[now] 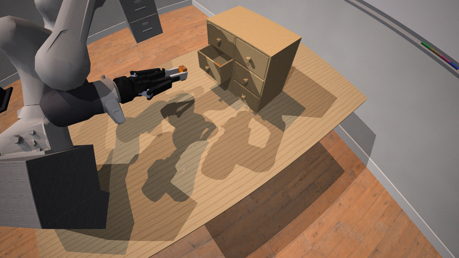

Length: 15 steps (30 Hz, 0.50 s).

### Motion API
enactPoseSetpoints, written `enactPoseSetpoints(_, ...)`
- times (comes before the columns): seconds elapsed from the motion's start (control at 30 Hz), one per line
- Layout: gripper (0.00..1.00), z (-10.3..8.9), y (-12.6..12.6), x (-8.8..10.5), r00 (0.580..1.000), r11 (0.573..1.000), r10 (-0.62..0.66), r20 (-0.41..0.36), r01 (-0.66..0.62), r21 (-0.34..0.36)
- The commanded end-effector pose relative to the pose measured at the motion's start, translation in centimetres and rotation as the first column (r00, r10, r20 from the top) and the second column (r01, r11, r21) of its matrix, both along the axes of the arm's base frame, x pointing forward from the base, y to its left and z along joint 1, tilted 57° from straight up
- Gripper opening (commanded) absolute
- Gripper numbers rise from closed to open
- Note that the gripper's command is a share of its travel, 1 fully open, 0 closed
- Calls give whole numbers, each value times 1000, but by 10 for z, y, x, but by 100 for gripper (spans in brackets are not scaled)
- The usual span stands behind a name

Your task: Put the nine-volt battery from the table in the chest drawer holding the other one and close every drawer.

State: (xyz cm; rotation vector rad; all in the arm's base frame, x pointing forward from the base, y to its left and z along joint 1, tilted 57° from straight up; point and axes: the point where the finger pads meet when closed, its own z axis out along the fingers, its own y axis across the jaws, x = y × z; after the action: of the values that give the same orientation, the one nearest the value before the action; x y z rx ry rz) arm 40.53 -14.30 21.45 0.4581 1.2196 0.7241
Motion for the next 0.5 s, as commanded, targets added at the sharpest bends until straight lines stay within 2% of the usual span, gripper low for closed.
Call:
enactPoseSetpoints(0.0,14,2,-2,2,1000,1000,-9,8,9,-18)
enactPoseSetpoints(0.47,14,11,-5,15,1000,1000,-9,8,9,-18)
